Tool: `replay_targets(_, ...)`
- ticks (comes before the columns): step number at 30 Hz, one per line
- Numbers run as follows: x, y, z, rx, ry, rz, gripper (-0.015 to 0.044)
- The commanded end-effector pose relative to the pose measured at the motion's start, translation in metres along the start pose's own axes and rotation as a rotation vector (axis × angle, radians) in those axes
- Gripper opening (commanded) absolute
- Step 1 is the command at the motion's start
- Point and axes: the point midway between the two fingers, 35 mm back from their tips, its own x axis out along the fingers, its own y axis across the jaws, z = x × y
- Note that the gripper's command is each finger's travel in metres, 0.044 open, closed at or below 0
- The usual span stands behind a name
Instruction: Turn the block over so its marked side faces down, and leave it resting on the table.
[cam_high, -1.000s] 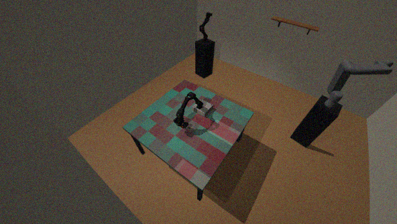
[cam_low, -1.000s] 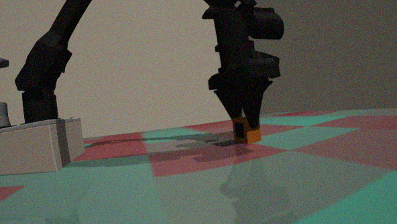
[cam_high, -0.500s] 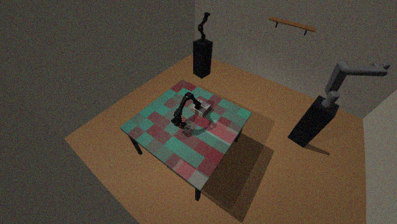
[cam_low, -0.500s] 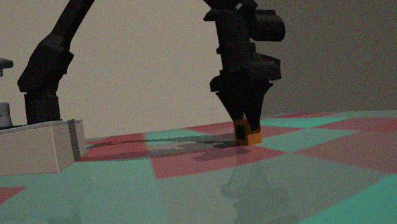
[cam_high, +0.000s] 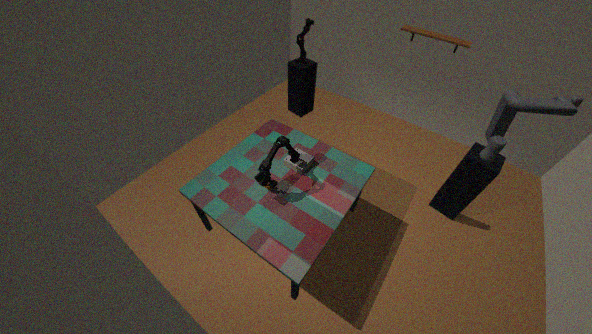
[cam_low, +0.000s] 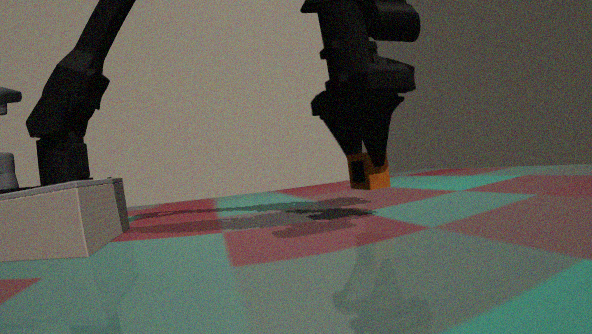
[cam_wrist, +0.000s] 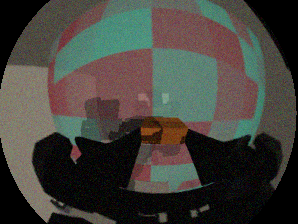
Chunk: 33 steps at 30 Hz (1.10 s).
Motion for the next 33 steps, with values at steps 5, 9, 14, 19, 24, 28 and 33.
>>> replay_targets(5, 0.005, 0.000, 0.001, 0.003, -0.073, -0.001, 0.0000)
replay_targets(9, 0.008, 0.000, 0.002, 0.003, -0.133, 0.000, 0.0000)
replay_targets(14, 0.012, -0.001, 0.002, 0.000, -0.208, 0.000, 0.0000)
replay_targets(19, 0.014, -0.001, 0.001, -0.002, -0.284, -0.001, 0.0000)
replay_targets(24, 0.015, -0.001, 0.000, -0.001, -0.359, -0.001, 0.0000)
replay_targets(28, 0.016, -0.001, -0.001, 0.000, -0.419, -0.001, 0.0000)
replay_targets(33, 0.015, 0.000, -0.004, 0.001, -0.495, -0.002, 0.0000)
